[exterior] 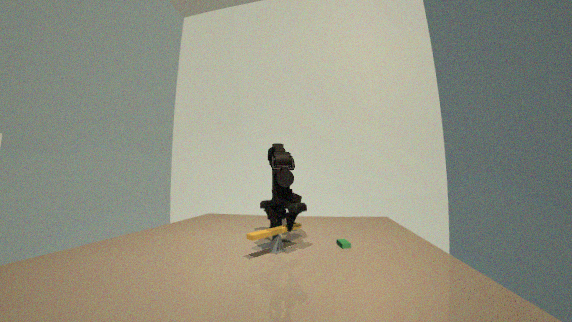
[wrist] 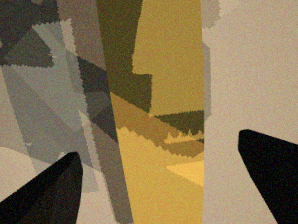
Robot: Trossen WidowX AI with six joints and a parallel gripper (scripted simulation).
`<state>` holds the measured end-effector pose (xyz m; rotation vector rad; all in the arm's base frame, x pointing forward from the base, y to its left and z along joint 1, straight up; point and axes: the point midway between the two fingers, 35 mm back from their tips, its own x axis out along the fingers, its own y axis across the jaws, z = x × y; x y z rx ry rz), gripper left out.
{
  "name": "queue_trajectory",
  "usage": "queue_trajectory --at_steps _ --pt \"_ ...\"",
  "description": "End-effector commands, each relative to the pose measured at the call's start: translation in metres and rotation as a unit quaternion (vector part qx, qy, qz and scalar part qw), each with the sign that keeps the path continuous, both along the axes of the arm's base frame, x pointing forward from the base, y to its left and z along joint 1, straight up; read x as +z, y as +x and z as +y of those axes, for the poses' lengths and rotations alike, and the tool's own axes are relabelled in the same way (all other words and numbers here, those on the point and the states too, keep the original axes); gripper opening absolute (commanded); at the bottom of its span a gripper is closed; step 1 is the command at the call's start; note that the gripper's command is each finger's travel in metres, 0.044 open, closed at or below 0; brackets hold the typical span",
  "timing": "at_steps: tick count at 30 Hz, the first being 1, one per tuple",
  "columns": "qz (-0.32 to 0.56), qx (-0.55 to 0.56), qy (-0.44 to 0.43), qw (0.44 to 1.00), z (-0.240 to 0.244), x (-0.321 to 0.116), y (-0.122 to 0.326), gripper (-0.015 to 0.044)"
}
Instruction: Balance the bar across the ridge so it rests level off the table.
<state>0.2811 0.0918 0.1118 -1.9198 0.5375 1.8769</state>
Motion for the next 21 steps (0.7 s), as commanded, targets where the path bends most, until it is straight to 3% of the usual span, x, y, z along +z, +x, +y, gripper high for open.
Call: queue_trajectory --at_steps 1,5,14,21 --pt "0.000 0.000 0.000 1.000 0.000 0.000 0.000 0.0440" --pt "0.000 0.000 0.000 1.000 0.000 0.007 0.001 0.0440" --pt "0.000 0.000 0.000 1.000 -0.001 0.098 -0.002 0.0440" --pt "0.000 0.000 0.000 1.000 -0.001 0.100 -0.002 0.0440"
